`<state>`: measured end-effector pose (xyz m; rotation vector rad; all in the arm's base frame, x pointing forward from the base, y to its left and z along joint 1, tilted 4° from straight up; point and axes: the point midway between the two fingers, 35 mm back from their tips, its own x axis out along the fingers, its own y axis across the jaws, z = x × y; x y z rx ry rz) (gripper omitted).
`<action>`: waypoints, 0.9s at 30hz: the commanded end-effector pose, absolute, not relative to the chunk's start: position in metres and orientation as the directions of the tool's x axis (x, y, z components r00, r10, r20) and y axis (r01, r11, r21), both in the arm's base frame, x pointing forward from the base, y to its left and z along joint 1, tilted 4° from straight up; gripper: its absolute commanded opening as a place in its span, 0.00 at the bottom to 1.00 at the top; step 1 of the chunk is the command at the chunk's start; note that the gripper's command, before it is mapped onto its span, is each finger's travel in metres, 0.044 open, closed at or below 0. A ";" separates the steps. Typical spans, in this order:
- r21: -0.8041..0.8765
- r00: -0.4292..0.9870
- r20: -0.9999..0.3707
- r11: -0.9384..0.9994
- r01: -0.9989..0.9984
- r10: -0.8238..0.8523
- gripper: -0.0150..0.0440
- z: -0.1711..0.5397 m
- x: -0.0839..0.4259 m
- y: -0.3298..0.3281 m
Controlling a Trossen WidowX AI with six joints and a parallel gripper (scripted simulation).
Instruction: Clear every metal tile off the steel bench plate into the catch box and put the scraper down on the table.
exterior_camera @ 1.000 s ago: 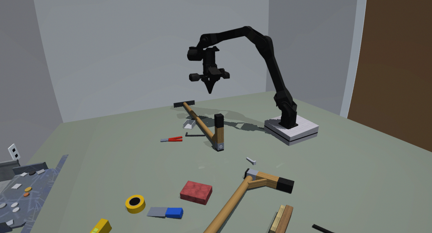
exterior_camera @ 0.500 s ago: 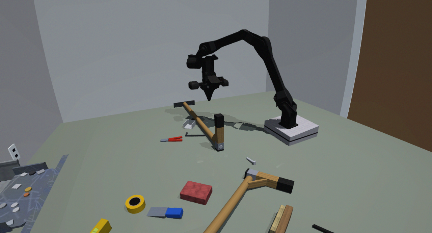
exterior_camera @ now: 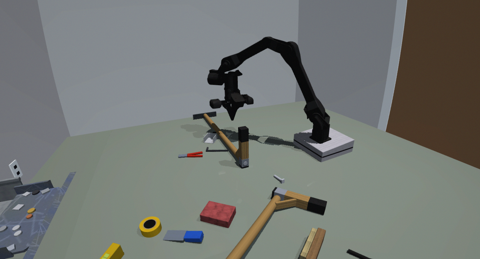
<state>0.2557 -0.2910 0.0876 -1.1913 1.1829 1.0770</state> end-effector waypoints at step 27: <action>-0.090 0.090 -0.996 0.046 -0.995 -0.001 0.25 0.017 0.255 -0.283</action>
